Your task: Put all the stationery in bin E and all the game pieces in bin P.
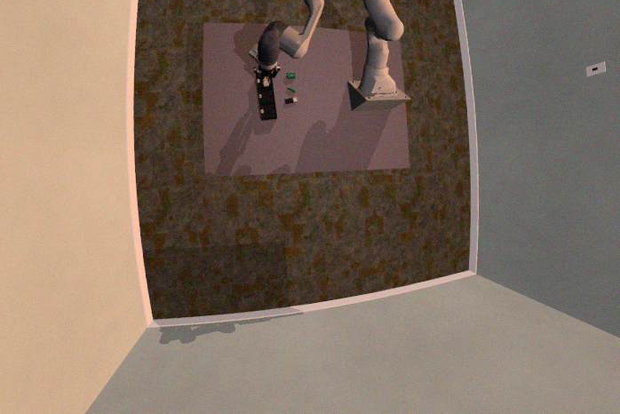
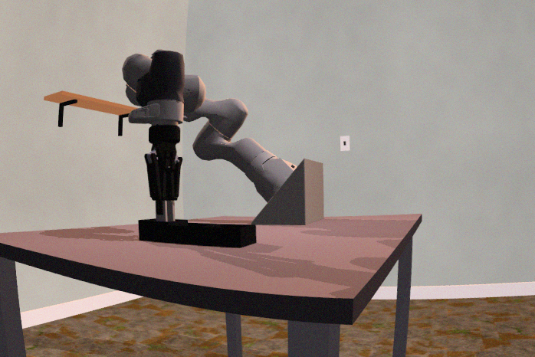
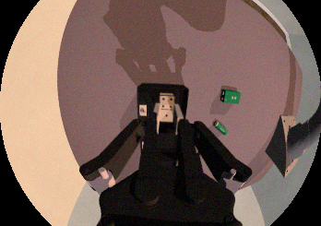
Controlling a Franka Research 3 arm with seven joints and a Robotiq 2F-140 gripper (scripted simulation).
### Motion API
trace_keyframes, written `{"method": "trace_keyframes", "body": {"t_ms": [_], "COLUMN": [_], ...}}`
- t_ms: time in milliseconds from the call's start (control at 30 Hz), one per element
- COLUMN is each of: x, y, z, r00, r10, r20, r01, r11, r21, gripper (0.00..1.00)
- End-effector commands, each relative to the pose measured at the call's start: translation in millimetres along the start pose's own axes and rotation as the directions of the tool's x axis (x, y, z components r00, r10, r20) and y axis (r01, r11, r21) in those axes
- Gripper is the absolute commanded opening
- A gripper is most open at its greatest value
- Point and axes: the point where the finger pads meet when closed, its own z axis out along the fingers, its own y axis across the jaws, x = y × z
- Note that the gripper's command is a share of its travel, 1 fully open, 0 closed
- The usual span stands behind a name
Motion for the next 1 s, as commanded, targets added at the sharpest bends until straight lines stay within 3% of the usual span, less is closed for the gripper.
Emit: {"method": "trace_keyframes", "body": {"t_ms": [0,533,967], "x": [0,0,0], "y": [-2,-2,-2], "z": [0.2,0.2,-14.4], "r00": [1.0,1.0,1.0], "r10": [0.005,0.005,0.005], "r20": [0.0,0.0,0.0], "r01": [-0.005,-0.005,-0.005], "r11": [1.0,1.0,1.0], "r21": [0.004,0.004,0.004], "gripper": [0.19,0.19,0.19]}}
